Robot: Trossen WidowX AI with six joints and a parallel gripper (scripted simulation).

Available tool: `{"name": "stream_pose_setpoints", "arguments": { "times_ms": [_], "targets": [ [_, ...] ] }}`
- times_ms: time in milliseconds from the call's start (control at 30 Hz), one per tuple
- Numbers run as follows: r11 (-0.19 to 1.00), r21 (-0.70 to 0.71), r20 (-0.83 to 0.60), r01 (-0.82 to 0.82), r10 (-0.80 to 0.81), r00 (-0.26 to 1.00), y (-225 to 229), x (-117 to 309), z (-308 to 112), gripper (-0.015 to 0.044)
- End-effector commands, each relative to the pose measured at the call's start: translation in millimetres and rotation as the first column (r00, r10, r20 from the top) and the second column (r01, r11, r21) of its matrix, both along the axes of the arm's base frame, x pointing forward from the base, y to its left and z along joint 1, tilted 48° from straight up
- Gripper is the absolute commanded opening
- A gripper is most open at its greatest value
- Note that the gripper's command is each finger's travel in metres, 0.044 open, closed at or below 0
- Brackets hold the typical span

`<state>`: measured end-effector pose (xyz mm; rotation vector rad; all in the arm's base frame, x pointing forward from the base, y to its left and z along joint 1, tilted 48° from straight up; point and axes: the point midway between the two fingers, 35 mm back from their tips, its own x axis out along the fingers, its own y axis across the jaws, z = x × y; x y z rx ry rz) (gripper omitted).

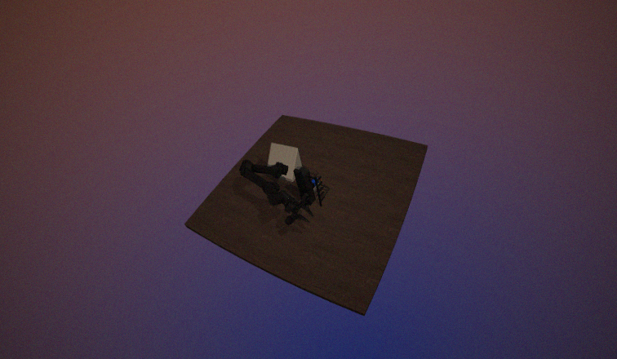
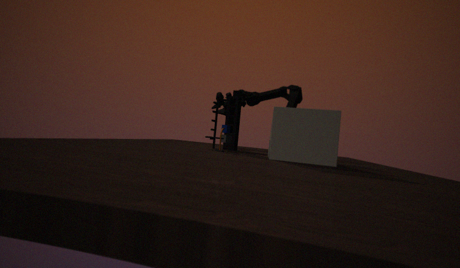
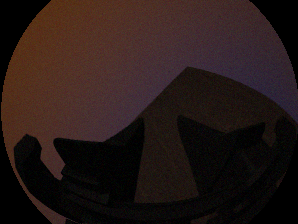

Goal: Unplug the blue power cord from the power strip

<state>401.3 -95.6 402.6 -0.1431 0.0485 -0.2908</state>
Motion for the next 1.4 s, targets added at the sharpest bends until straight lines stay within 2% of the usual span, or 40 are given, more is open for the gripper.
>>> {"name": "stream_pose_setpoints", "arguments": {
  "times_ms": [0, 267, 533, 767, 900, 1100, 1233, 1367],
  "targets": [
    [0.998, -0.012, -0.118, -0.054, 0.053, 0.992, 31.8, 20.2, -28.0, 0.0160],
    [0.979, -0.056, -0.398, -0.198, 0.160, 0.903, 111.0, 43.9, -103.9, 0.0160],
    [0.924, -0.127, -0.629, -0.361, 0.207, 0.749, 186.8, 37.1, -170.8, 0.0160],
    [0.865, -0.190, -0.761, -0.464, 0.169, 0.626, 212.0, 19.3, -209.9, 0.0160],
    [0.772, -0.233, -0.872, -0.591, 0.102, 0.478, 227.0, -5.5, -241.3, 0.0160],
    [0.625, -0.244, -0.962, -0.741, -0.057, 0.269, 231.0, -41.6, -278.4, 0.0160],
    [0.540, -0.221, -0.967, -0.812, -0.229, 0.112, 217.3, -67.6, -305.5, 0.0160],
    [0.405, -0.122, -0.856, -0.906, -0.505, -0.111, 190.5, -107.1, -330.4, 0.0160]
  ]
}}
